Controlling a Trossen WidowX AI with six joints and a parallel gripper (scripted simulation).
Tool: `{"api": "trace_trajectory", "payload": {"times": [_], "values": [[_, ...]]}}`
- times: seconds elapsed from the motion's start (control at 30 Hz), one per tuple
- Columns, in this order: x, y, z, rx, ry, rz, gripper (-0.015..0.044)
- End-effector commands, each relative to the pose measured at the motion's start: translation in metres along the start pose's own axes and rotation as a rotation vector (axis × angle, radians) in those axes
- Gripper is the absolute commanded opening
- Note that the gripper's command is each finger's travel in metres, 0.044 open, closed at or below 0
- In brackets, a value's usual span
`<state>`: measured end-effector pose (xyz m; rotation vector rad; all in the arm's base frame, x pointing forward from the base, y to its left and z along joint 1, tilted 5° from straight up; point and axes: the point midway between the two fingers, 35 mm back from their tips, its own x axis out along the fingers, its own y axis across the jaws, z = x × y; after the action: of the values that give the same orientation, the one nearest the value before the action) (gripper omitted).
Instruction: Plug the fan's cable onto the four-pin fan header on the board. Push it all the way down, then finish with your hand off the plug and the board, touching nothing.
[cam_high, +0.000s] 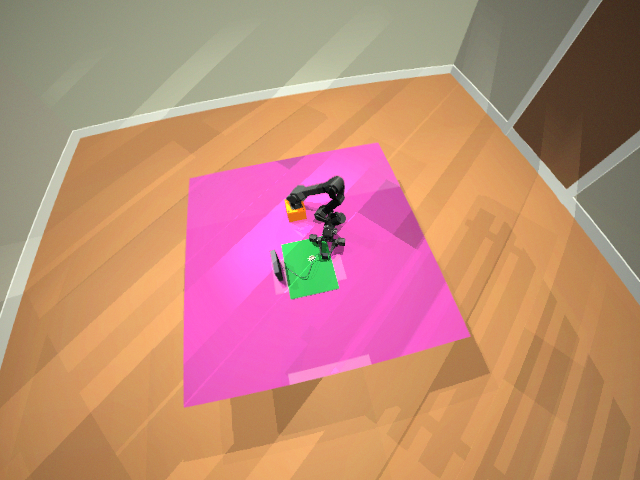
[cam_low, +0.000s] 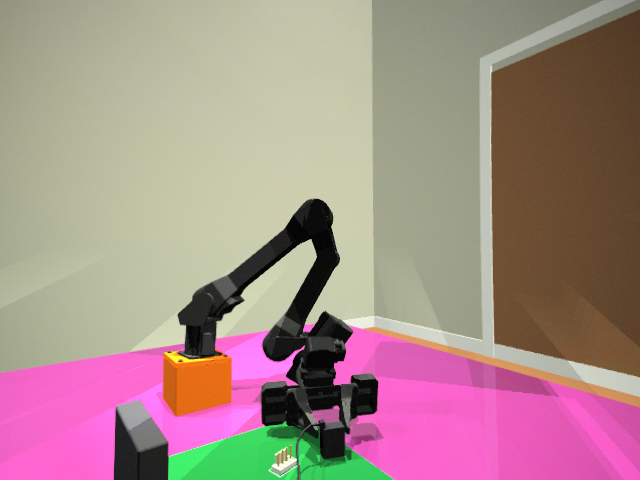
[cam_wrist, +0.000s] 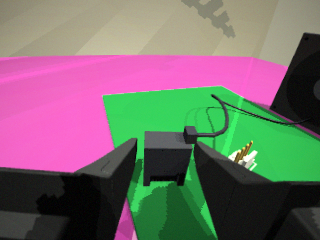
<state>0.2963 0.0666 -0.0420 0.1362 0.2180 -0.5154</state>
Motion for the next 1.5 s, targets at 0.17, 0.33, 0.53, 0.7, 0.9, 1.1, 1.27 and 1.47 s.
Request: {"api": "trace_trajectory", "payload": {"times": [0.17,0.33,0.53,0.7,0.9,1.1,1.27,1.47], "values": [[-0.002,0.001,-0.002,0.002,0.008,-0.001,0.0205],[-0.009,0.005,-0.006,0.006,0.032,-0.006,0.0205],[-0.019,0.009,-0.009,0.01,0.053,-0.013,0.0205],[-0.028,0.01,-0.009,0.011,0.064,-0.019,0.0205],[-0.039,0.011,-0.007,0.011,0.071,-0.025,0.0205],[-0.051,0.01,-0.003,0.01,0.07,-0.029,0.0205],[-0.061,0.009,0.003,0.009,0.064,-0.03,0.0205],[-0.073,0.007,0.012,0.007,0.052,-0.026,0.0205]]}}
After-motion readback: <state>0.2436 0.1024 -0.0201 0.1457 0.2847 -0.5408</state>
